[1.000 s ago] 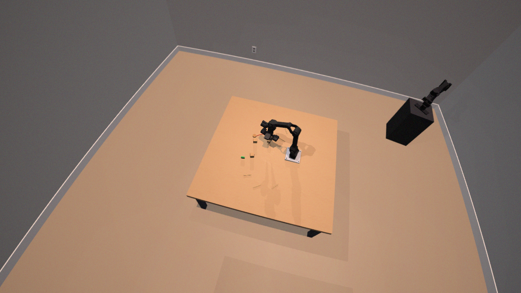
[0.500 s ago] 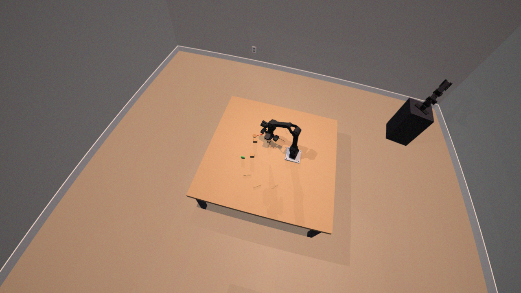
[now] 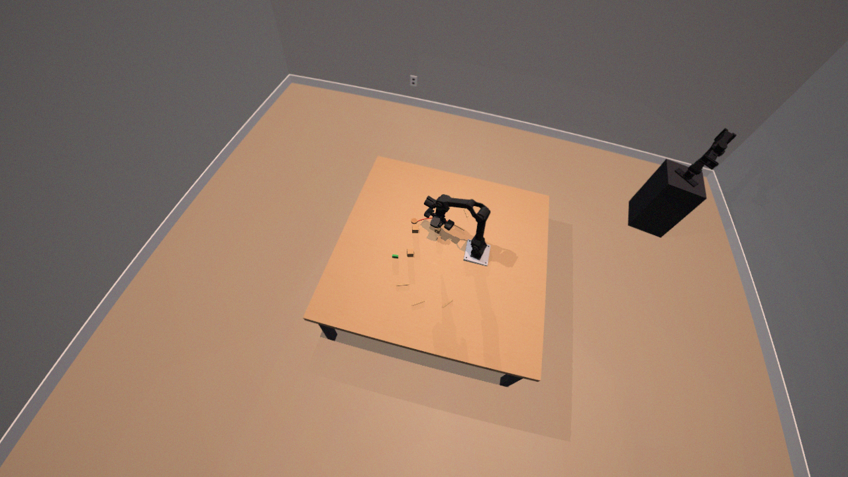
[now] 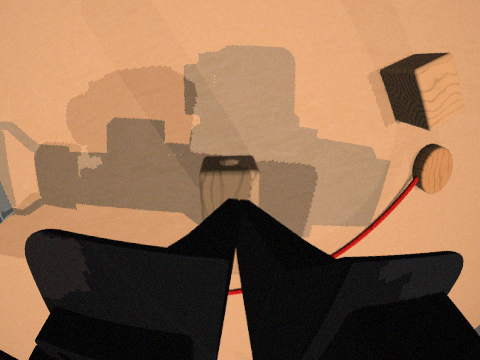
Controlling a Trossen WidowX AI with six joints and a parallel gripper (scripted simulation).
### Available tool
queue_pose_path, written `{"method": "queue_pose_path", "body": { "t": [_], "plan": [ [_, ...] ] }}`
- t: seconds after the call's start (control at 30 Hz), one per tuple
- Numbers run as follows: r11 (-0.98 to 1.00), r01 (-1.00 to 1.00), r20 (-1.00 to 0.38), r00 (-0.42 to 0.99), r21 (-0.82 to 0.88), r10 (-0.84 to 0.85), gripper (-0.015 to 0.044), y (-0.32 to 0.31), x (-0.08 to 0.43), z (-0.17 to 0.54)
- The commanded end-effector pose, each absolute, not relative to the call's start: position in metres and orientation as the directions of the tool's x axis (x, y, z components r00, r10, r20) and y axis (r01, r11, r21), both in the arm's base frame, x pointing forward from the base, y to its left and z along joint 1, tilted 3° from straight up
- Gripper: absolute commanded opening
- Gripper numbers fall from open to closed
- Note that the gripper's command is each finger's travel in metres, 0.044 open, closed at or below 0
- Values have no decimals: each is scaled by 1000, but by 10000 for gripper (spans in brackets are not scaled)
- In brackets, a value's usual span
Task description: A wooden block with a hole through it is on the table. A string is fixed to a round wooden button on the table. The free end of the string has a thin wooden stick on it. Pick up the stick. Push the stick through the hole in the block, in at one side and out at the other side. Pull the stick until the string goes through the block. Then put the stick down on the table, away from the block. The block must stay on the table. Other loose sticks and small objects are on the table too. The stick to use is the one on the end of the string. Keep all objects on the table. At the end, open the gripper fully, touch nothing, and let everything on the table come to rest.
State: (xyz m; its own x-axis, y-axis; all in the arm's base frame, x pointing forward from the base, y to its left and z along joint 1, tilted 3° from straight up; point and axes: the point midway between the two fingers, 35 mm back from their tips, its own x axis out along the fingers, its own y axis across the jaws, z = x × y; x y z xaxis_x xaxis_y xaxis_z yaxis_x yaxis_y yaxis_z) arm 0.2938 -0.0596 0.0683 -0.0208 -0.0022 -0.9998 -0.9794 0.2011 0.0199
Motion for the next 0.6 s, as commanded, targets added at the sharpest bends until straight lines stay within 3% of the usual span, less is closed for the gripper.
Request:
{"method": "queue_pose_path", "body": {
  "t": [0.0,0.07,0.37,0.43,0.57],
  "plan": [
    [201,-979,-1000,-21,20,-2,0,-60,294,68],
    [201,-979,-1000,-21,20,-2,0,-60,294,68],
    [201,-979,-1000,-21,20,-2,236,-60,294,68],
    [201,-979,-1000,-21,20,-2,244,-60,294,68],
    [201,-979,-1000,-21,20,-2,139,-60,294,68]
  ]
}}
